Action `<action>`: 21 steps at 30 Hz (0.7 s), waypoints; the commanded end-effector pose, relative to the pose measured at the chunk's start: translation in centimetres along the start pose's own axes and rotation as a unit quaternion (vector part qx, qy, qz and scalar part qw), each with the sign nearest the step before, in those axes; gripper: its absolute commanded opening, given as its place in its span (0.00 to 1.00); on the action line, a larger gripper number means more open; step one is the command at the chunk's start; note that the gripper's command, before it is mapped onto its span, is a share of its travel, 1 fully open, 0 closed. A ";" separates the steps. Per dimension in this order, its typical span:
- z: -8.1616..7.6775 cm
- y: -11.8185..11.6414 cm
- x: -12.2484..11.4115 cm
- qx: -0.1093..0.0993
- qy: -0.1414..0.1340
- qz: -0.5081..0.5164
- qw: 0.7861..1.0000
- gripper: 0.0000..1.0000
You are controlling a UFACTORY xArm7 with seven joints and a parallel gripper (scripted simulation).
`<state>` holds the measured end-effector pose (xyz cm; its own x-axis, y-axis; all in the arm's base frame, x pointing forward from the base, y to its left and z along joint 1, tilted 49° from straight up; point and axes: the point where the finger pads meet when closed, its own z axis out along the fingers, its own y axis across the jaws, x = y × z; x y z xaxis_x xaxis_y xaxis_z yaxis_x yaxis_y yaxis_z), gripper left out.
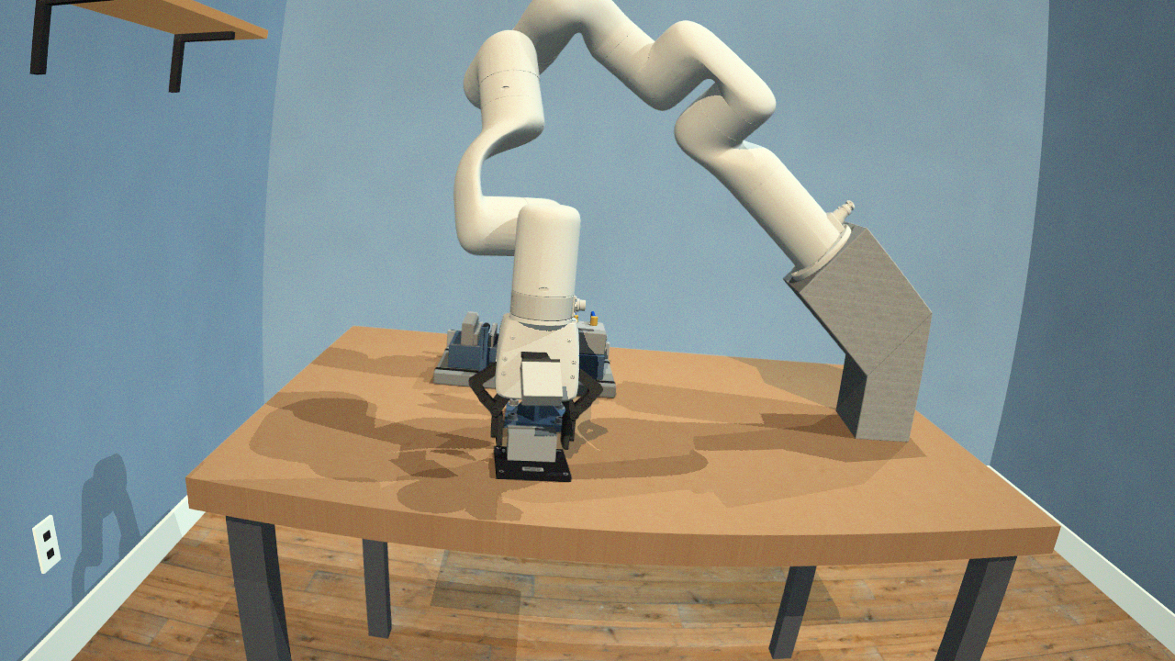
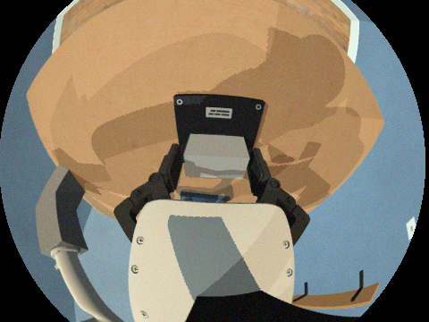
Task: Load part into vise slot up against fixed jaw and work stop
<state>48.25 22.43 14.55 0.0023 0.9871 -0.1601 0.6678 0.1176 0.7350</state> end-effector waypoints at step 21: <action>-0.1 0.1 0.1 -0.001 0.001 0.000 1.000 0.00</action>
<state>48.25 22.44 14.56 0.0023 0.9871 -0.1599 0.6676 0.1176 0.7352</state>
